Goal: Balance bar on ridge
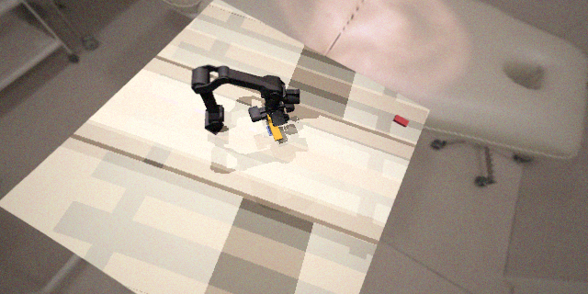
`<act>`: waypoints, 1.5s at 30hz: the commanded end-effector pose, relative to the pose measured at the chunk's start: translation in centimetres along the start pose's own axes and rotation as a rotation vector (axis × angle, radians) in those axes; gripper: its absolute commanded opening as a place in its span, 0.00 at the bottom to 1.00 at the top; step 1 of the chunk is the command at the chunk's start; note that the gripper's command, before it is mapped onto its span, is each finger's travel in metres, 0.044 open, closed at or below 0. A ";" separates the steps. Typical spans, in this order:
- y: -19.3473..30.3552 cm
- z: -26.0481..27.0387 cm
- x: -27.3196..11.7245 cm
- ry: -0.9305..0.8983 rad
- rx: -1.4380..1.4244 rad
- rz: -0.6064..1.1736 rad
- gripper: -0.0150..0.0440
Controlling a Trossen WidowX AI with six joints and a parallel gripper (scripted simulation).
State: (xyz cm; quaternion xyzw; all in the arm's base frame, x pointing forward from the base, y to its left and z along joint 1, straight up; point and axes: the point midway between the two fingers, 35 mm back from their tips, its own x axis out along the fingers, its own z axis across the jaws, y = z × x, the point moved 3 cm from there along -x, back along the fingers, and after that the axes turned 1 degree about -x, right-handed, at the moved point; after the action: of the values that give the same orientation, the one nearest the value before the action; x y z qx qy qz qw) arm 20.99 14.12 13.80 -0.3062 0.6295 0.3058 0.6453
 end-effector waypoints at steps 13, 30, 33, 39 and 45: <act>0.0 0.0 0.2 -0.001 -0.002 0.004 0.25; 0.0 0.0 0.3 -0.001 -0.002 0.004 0.25; 0.0 0.0 0.4 -0.001 -0.002 0.004 0.25; 0.0 0.0 0.4 -0.001 -0.002 0.004 0.25; 0.0 0.0 0.5 -0.001 -0.002 0.004 0.25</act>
State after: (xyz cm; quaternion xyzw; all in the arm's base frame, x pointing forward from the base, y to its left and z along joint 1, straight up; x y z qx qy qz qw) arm 21.00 14.11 13.43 -0.3061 0.6296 0.3057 0.6454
